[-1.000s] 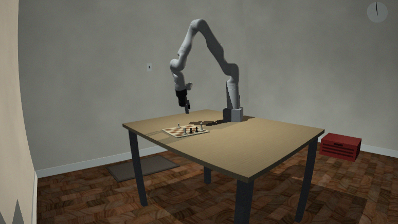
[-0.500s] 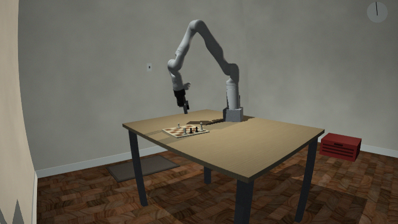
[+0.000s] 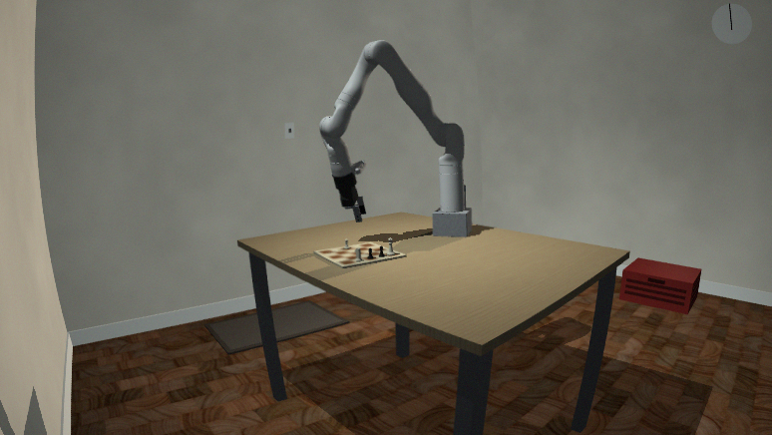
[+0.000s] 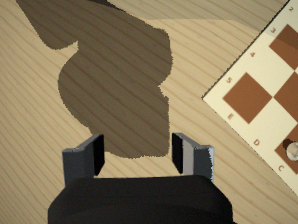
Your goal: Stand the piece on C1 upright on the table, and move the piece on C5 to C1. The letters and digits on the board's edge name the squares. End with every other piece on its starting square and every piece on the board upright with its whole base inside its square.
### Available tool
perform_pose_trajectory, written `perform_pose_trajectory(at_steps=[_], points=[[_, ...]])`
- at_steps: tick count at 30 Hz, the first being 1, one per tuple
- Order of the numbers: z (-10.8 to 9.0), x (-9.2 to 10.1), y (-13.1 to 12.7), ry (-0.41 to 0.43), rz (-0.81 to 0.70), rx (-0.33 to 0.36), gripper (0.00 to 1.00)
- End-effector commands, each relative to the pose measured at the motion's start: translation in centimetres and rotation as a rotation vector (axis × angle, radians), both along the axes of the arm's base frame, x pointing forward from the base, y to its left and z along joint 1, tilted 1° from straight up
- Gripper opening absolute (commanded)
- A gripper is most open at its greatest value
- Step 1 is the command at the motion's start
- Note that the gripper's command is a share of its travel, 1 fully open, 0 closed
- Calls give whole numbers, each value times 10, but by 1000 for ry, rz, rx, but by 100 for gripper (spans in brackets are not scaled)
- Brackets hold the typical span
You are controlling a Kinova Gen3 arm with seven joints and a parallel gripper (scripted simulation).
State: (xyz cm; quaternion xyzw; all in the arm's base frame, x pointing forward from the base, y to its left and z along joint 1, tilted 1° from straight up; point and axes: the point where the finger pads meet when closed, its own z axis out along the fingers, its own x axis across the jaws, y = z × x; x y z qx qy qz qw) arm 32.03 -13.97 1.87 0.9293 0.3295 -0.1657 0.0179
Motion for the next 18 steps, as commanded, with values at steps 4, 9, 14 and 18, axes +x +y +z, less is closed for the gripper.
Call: perform_pose_trajectory(at_steps=[4,9,14,18], points=[[0,-1,-4,0,-10,0,100],[-2,3,-6,-3,-38,31,100],[-3,6,-8,-4,-68,62,100],[-3,6,-8,-4,-68,62,100]])
